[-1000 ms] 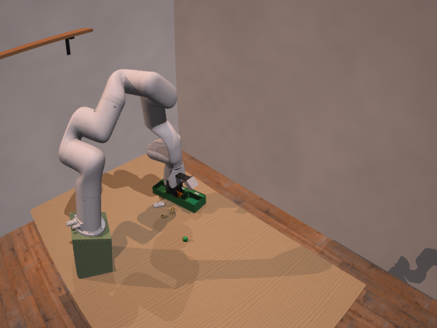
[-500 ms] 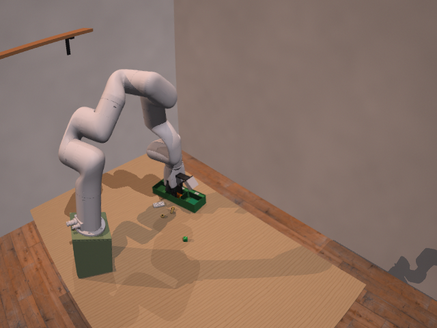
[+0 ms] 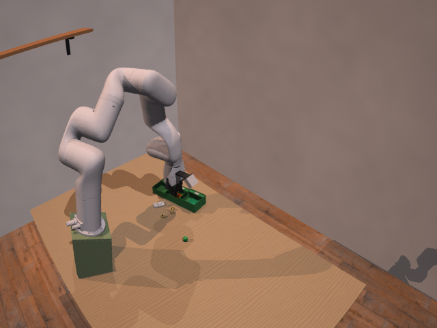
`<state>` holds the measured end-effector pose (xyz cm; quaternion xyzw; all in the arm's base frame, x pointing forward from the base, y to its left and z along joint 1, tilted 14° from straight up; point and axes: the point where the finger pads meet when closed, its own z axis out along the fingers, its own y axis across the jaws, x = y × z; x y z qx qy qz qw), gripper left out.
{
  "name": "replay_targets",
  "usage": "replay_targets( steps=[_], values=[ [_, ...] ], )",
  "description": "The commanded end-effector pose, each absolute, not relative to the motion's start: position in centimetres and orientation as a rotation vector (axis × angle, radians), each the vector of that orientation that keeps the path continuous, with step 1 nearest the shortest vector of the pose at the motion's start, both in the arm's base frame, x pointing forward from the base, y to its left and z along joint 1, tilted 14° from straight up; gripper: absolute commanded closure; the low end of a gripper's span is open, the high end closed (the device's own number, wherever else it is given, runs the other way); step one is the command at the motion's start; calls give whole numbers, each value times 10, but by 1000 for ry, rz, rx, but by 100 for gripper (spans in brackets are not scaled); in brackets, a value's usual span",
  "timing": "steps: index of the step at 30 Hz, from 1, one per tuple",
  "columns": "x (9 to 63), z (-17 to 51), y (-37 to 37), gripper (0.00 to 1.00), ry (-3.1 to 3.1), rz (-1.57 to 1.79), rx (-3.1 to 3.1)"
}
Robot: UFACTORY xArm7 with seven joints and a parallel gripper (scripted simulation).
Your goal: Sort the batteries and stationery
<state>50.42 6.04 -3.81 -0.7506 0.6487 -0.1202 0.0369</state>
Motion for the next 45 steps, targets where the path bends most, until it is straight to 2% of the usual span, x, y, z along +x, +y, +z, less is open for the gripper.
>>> replay_targets(
  steps=[1,27,28,45],
  values=[
    [504,-32,61,67,1989,-371,-2302],
    [496,2,65,67,1989,-371,-2302],
    [495,6,65,0,1989,-371,-2302],
    [481,64,71,0,1989,-371,-2302]
  ],
)
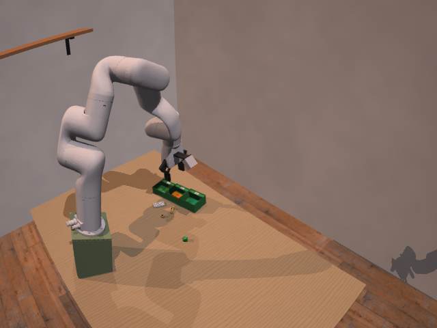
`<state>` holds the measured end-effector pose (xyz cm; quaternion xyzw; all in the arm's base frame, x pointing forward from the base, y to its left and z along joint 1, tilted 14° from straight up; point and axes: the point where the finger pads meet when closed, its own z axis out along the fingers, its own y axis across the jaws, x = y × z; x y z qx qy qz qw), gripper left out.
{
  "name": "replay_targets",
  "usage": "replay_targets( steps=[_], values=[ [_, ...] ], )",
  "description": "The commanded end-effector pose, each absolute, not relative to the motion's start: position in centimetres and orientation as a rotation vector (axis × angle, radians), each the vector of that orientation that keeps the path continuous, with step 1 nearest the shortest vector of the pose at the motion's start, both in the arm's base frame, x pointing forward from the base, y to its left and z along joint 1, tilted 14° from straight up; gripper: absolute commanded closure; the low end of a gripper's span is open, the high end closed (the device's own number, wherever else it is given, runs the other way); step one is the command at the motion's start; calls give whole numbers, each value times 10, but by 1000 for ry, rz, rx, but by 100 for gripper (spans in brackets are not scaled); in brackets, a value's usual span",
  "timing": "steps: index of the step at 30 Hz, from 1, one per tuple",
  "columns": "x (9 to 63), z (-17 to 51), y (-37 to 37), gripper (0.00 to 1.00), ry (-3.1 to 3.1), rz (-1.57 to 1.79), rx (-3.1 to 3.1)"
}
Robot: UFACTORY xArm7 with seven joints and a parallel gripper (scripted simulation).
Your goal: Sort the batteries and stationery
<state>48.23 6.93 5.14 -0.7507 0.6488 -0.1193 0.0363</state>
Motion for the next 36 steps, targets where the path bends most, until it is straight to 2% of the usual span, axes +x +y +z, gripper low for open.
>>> replay_targets(
  steps=[1,19,36],
  values=[
    [480,68,72,0,1989,-371,-2302],
    [466,129,78,0,1989,-371,-2302],
    [466,129,78,0,1989,-371,-2302]
  ],
)
